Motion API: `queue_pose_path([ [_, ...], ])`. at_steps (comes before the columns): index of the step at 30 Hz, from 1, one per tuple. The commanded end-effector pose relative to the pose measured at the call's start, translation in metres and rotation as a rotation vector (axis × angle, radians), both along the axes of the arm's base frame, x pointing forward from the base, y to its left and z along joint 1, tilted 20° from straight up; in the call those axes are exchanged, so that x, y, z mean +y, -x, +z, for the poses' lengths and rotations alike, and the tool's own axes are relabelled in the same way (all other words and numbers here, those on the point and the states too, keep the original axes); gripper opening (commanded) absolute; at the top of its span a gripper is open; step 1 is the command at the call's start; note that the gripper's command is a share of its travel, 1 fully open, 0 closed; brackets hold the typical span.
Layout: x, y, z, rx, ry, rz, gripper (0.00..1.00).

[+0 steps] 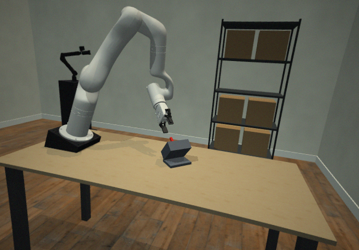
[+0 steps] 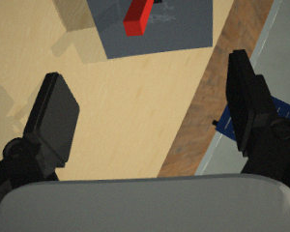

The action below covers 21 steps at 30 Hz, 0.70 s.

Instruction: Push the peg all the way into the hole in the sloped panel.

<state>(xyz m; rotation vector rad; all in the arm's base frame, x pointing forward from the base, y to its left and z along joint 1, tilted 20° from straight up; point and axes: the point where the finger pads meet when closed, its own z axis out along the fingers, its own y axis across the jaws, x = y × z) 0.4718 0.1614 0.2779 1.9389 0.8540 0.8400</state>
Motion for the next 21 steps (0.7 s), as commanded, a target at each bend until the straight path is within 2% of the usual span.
queue_pose_path([
  [1,0.0057,0.0130,0.0066,0.001,-0.002,0.000,1.00],
  [21,0.0098,0.0184,0.0105,0.001,-0.002,0.000,1.00],
])
